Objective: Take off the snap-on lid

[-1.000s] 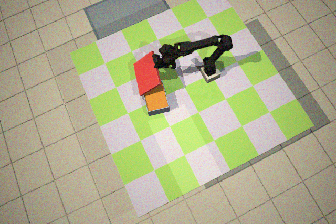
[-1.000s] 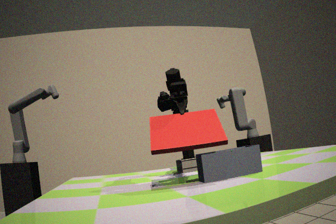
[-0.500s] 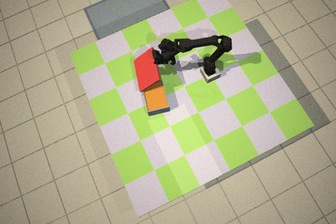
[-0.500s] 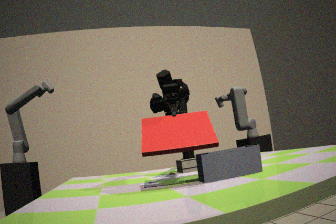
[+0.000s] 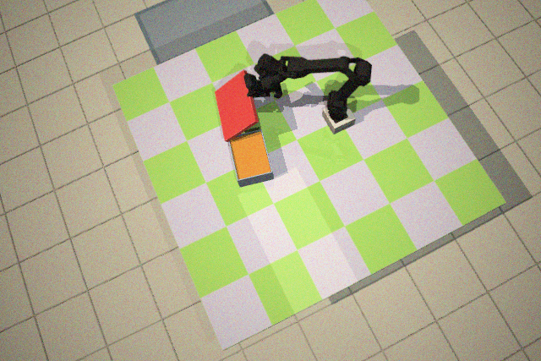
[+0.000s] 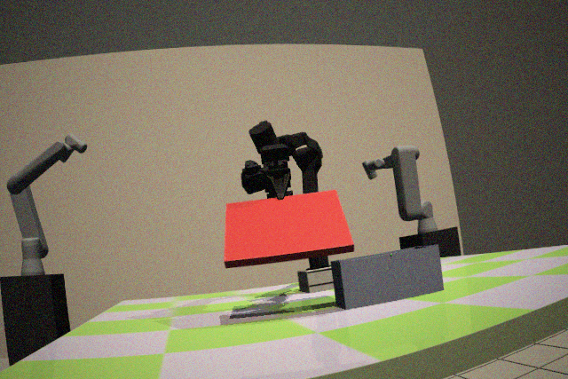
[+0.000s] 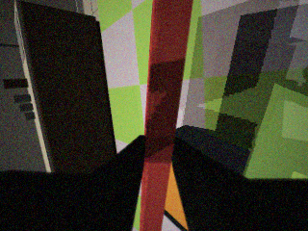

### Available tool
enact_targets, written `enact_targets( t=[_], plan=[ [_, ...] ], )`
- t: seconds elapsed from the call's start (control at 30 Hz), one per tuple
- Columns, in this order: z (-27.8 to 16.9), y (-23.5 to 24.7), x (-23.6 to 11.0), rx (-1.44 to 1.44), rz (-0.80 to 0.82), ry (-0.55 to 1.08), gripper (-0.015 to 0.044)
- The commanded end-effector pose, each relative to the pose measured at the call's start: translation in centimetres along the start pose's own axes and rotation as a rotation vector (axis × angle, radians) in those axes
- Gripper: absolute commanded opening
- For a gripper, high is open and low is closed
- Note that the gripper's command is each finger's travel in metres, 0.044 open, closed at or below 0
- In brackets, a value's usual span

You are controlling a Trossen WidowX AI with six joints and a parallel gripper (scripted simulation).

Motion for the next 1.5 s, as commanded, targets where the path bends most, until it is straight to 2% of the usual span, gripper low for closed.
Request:
enact_targets(
  t=[0.0, 1.47],
  plan=[
    [0.9, 0.0, -0.3, -0.011, 0.015, -0.001, 0.0],
    [9.2, -2.7, -1.2, -0.016, 0.012, -0.005, 0.0]
  ],
)
Point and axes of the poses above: the point midway between the two fingers, 35 mm back from their tips, its own x axis out along the fingers, its own y axis across the jaws, z = x × y, the point moved 10 cm from there along -x, back along the fingers, and after that the axes turned 14 degrees about -x, right-handed, at the moved point
